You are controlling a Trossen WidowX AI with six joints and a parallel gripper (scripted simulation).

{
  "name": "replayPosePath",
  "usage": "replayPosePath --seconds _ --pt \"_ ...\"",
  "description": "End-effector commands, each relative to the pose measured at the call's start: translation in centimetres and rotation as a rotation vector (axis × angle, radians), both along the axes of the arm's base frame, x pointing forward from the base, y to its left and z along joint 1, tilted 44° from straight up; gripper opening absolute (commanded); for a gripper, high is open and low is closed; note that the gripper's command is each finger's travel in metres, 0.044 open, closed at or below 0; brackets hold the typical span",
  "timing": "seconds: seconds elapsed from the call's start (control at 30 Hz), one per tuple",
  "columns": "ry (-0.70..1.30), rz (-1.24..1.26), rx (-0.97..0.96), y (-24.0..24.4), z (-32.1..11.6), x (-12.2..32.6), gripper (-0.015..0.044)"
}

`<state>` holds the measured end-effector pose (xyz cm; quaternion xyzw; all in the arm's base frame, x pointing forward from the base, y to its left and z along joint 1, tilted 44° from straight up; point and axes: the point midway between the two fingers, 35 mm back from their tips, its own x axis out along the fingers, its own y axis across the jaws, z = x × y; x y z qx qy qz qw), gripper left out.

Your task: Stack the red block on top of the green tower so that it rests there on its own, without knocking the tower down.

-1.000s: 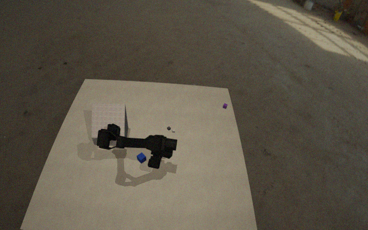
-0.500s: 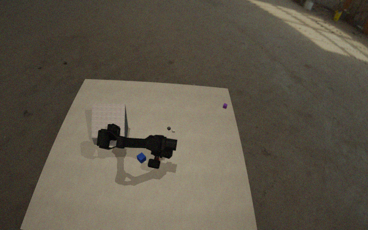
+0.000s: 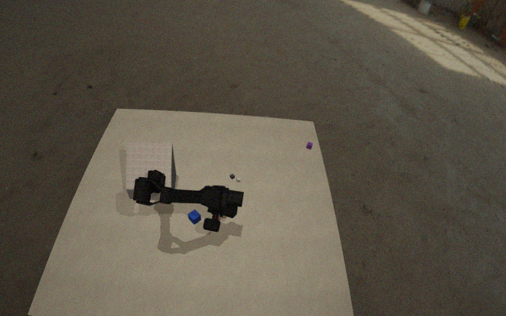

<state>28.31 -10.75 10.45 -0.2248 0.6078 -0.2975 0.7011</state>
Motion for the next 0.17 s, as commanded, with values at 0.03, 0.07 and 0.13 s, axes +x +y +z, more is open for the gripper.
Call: replayPosePath --seconds 0.03,0.07,0.13 --pt "-0.002 0.0 0.0 0.0 -0.02 0.04 0.044" --pt "-0.002 0.0 0.0 0.0 -0.02 0.04 0.044" --pt "-0.002 0.0 0.0 0.0 -0.02 0.04 0.044"
